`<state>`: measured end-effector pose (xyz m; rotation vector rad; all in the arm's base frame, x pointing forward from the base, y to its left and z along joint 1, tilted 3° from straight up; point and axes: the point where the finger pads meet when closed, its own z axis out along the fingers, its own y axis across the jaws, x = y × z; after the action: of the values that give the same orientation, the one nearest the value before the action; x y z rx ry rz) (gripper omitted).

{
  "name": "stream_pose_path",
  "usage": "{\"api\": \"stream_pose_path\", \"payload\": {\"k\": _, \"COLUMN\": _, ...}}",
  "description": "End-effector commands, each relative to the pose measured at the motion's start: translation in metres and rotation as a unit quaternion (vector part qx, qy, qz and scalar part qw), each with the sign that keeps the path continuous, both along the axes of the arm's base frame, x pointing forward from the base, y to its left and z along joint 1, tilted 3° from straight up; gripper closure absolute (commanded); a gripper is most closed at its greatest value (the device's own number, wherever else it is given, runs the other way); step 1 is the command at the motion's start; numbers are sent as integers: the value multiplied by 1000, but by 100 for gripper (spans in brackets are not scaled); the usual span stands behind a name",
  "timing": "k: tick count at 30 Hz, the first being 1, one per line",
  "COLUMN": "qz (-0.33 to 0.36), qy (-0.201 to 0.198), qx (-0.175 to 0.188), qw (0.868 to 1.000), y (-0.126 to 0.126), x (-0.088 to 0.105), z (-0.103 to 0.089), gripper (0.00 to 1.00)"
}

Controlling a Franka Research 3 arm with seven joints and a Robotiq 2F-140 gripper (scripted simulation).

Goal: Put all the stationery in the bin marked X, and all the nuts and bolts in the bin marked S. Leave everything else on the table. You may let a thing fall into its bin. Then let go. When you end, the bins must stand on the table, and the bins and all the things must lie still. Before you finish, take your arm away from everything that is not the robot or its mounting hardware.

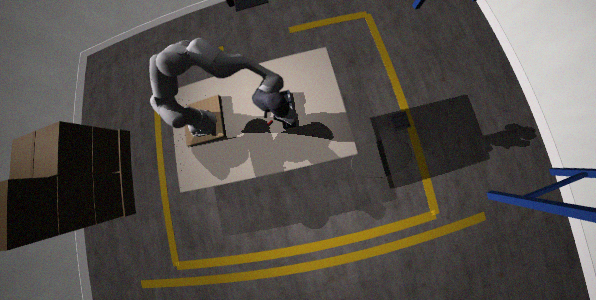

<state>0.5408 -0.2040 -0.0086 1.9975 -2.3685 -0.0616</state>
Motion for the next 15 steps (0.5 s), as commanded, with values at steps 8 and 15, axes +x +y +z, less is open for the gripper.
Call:
{"api": "stream_pose_path", "payload": {"k": 8, "qz": 3, "qy": -2, "qx": 0, "qw": 1000, "y": 1, "x": 1, "z": -1, "gripper": 82}}
{"api": "stream_pose_path", "payload": {"k": 15, "qz": 3, "qy": -2, "qx": 0, "qw": 1000, "y": 1, "x": 1, "z": -1, "gripper": 82}}
